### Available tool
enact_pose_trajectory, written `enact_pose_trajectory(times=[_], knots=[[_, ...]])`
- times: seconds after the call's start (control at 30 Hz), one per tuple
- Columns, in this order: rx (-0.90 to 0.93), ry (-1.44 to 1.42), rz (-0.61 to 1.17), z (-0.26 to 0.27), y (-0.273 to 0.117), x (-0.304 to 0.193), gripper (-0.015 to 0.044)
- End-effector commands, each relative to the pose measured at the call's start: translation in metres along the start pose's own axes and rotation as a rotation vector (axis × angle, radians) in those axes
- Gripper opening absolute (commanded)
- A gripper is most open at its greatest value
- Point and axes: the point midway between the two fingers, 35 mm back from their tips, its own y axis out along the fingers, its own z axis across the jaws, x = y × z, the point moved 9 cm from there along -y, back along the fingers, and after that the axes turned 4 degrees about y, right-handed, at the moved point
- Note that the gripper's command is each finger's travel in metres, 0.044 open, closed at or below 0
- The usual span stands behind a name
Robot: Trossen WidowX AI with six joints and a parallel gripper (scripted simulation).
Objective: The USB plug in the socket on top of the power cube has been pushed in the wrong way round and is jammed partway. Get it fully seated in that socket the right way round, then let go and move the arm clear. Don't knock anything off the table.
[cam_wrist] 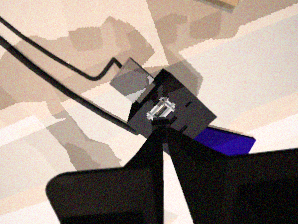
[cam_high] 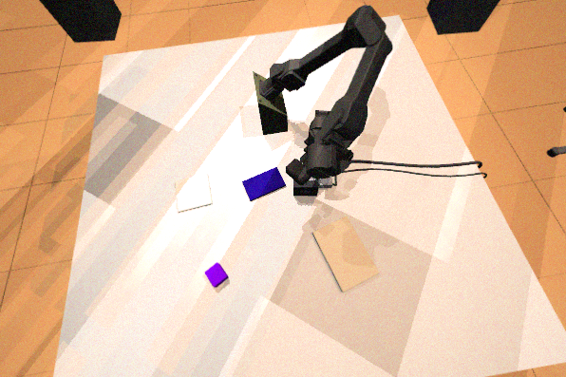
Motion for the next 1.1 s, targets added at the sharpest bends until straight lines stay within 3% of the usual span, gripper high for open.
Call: enact_pose_trajectory(times=[0.0, 1.07], knots=[[-0.001, 0.114, 0.0, -0.0001, 0.0002, 0.0, 0.0], [-0.001, 0.952, -0.001, -0.0001, 0.0001, 0.0, 0.0]])
